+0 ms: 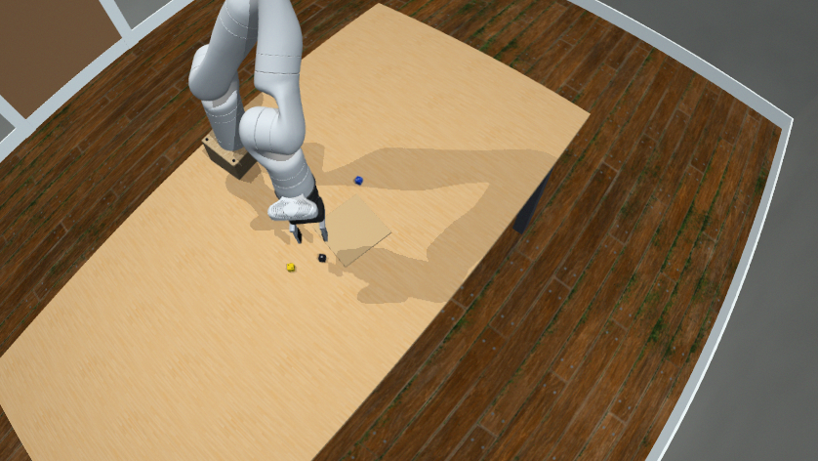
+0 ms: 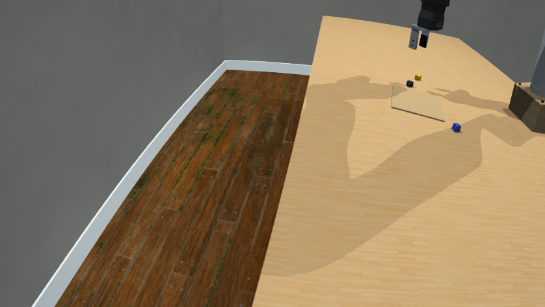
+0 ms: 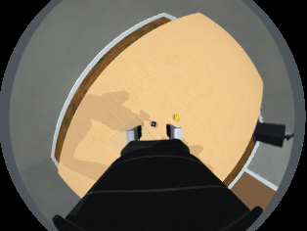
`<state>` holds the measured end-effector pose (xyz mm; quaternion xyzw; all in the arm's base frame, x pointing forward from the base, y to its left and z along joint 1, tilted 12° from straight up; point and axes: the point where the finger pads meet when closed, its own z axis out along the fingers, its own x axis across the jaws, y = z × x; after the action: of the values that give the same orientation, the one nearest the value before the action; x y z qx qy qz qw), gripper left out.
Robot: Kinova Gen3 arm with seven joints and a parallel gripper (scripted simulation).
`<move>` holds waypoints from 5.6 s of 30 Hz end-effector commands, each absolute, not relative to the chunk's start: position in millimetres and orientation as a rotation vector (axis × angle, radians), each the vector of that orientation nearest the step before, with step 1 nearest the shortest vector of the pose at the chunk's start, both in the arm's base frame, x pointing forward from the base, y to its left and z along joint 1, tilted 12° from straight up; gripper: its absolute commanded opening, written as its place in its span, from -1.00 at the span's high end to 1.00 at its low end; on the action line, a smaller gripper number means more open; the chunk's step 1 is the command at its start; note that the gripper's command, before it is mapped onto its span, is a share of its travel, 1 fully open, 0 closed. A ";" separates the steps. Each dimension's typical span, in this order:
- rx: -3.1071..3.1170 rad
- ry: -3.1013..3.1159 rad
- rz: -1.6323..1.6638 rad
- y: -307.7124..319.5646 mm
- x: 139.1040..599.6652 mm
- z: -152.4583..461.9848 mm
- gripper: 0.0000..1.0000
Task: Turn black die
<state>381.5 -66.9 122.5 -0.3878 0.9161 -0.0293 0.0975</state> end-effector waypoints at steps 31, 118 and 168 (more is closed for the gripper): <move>-2.250 1.972 -0.196 -72.0 387.1 88.6 -1.00; -2.651 1.418 -0.269 -67.8 389.2 73.0 -0.27; -2.651 1.418 -0.269 -66.9 398.8 27.6 -0.27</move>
<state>398.7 -66.6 27.5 -0.8768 0.4686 -0.0887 0.0613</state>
